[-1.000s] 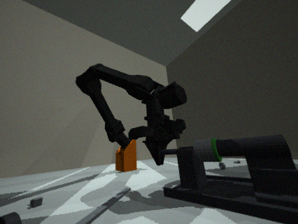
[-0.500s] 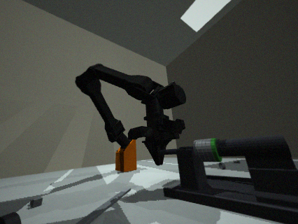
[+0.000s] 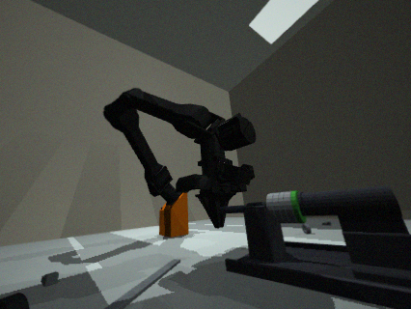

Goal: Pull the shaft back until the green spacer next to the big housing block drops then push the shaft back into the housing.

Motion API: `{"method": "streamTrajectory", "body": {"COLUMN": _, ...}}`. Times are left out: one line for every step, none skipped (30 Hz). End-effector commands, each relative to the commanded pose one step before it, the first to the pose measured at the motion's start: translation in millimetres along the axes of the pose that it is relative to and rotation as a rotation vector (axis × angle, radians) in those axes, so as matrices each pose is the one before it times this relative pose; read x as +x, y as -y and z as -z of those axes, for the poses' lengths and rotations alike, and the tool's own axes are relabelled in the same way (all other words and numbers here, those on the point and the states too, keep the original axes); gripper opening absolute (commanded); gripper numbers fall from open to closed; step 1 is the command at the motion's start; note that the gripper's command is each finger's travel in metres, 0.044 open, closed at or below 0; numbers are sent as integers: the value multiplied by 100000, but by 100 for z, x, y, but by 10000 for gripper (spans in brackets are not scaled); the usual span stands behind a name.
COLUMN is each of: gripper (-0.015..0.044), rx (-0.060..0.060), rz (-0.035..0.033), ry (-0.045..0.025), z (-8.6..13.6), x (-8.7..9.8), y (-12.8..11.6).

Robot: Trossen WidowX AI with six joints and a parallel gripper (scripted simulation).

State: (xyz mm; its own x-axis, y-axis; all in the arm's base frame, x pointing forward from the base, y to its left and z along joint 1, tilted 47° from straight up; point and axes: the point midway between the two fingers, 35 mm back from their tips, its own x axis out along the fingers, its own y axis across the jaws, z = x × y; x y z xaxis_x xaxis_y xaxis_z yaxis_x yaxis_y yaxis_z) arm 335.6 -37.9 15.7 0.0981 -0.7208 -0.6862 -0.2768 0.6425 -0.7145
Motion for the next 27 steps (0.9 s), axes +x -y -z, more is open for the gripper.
{"method": "streamTrajectory", "body": {"gripper": 0, "rx": -177, "rz": 184, "ry": 20, "z": 119, "x": -63, "y": 85}}
{"method": "streamTrajectory", "body": {"gripper": 0, "rx": -1, "rz": 0, "ry": 0, "z": 12, "x": 0, "y": 0}}
{"method": "streamTrajectory", "body": {"gripper": 0, "rx": -1, "rz": 0, "ry": 0, "z": 12, "x": 0, "y": 0}}
{"method": "streamTrajectory", "body": {"gripper": 0, "rx": -1, "rz": 0, "ry": 0, "z": 12, "x": 0, "y": 0}}
{"method": "streamTrajectory", "body": {"gripper": 0, "rx": -1, "rz": 0, "ry": 0, "z": 12, "x": 0, "y": 0}}
{"method": "streamTrajectory", "body": {"gripper": 0, "rx": -1, "rz": 0, "ry": 0, "z": 12, "x": 0, "y": 0}}
{"method": "streamTrajectory", "body": {"gripper": 0, "rx": -1, "rz": 0, "ry": 0, "z": 12, "x": 0, "y": 0}}
{"method": "streamTrajectory", "body": {"gripper": 0, "rx": -1, "rz": 0, "ry": 0, "z": 12, "x": 0, "y": 0}}
{"method": "streamTrajectory", "body": {"gripper": 0, "rx": -1, "rz": 0, "ry": 0, "z": 12, "x": 0, "y": 0}}
{"method": "streamTrajectory", "body": {"gripper": 0, "rx": -1, "rz": 0, "ry": 0, "z": 12, "x": 0, "y": 0}}
{"method": "streamTrajectory", "body": {"gripper": 0, "rx": -1, "rz": 0, "ry": 0, "z": 12, "x": 0, "y": 0}}
{"method": "streamTrajectory", "body": {"gripper": 0, "rx": -1, "rz": 0, "ry": 0, "z": 12, "x": 0, "y": 0}}
{"method": "streamTrajectory", "body": {"gripper": 0, "rx": -1, "rz": 0, "ry": 0, "z": 12, "x": 0, "y": 0}}
{"method": "streamTrajectory", "body": {"gripper": 0, "rx": -1, "rz": 0, "ry": 0, "z": 12, "x": 0, "y": 0}}
{"method": "streamTrajectory", "body": {"gripper": 0, "rx": -1, "rz": 0, "ry": 0, "z": 12, "x": 0, "y": 0}}
{"method": "streamTrajectory", "body": {"gripper": 0, "rx": -1, "rz": 0, "ry": 0, "z": 12, "x": 0, "y": 0}}
{"method": "streamTrajectory", "body": {"gripper": 0, "rx": -1, "rz": 0, "ry": 0, "z": 12, "x": 0, "y": 0}}
{"method": "streamTrajectory", "body": {"gripper": 0, "rx": -1, "rz": 0, "ry": 0, "z": 12, "x": 0, "y": 0}}
{"method": "streamTrajectory", "body": {"gripper": 0, "rx": -1, "rz": 0, "ry": 0, "z": 12, "x": 0, "y": 0}}
{"method": "streamTrajectory", "body": {"gripper": 0, "rx": -1, "rz": 0, "ry": 0, "z": 12, "x": 0, "y": 0}}
{"method": "streamTrajectory", "body": {"gripper": 0, "rx": -1, "rz": 0, "ry": 0, "z": 12, "x": 0, "y": 0}}
{"method": "streamTrajectory", "body": {"gripper": 0, "rx": -1, "rz": 0, "ry": 0, "z": 12, "x": 0, "y": 0}}
{"method": "streamTrajectory", "body": {"gripper": 0, "rx": -1, "rz": 0, "ry": 0, "z": 12, "x": 0, "y": 0}}
{"method": "streamTrajectory", "body": {"gripper": 0, "rx": -1, "rz": 0, "ry": 0, "z": 12, "x": 0, "y": 0}}
{"method": "streamTrajectory", "body": {"gripper": 0, "rx": -1, "rz": 0, "ry": 0, "z": 12, "x": 0, "y": 0}}
{"method": "streamTrajectory", "body": {"gripper": 0, "rx": -1, "rz": 0, "ry": 0, "z": 12, "x": 0, "y": 0}}
{"method": "streamTrajectory", "body": {"gripper": 0, "rx": -1, "rz": 0, "ry": 0, "z": 12, "x": 0, "y": 0}}
